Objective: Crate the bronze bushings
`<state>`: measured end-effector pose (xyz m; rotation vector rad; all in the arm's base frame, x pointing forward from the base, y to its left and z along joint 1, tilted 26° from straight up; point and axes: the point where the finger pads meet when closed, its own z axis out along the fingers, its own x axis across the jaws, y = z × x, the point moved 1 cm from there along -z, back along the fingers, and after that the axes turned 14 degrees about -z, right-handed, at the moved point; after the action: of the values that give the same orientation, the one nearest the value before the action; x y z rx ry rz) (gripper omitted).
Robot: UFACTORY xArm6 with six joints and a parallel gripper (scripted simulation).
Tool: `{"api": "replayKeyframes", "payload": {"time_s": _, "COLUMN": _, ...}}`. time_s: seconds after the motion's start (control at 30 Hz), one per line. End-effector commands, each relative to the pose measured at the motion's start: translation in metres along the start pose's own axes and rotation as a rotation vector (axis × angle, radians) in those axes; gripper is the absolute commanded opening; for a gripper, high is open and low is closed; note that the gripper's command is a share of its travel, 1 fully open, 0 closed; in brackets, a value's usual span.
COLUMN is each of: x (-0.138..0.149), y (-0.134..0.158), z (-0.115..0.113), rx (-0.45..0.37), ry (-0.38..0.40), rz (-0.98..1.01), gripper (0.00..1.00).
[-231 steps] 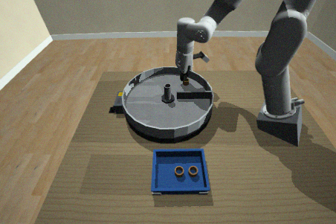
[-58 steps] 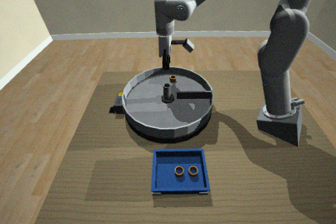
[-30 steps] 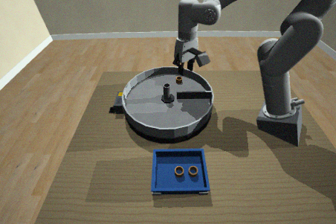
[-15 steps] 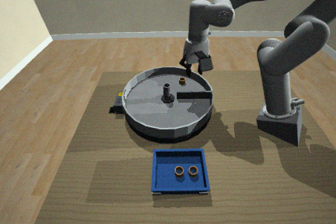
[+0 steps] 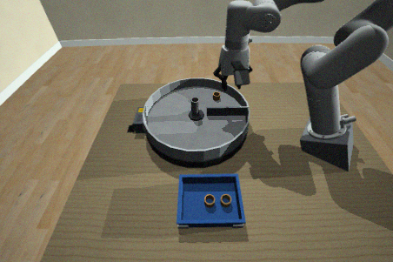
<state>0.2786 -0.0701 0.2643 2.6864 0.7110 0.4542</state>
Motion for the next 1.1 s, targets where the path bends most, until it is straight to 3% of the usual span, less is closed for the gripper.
{"api": "replayKeyframes", "payload": {"time_s": 0.0, "x": 0.000, "y": 0.000, "z": -0.001, "rx": -0.003, "ry": 0.002, "rz": 0.008, "gripper": 0.54}}
{"api": "replayKeyframes", "payload": {"time_s": 0.3, "x": 0.000, "y": 0.000, "z": 0.008, "rx": -0.003, "ry": 0.002, "rz": 0.008, "gripper": 0.54}}
{"api": "replayKeyframes", "payload": {"time_s": 0.73, "x": 0.001, "y": 0.000, "z": 0.098, "rx": -0.003, "ry": 0.002, "rz": 0.008, "gripper": 0.54}}
{"api": "replayKeyframes", "payload": {"time_s": 1.07, "x": 0.001, "y": 0.000, "z": 0.104, "rx": -0.003, "ry": 0.002, "rz": 0.008, "gripper": 0.54}}
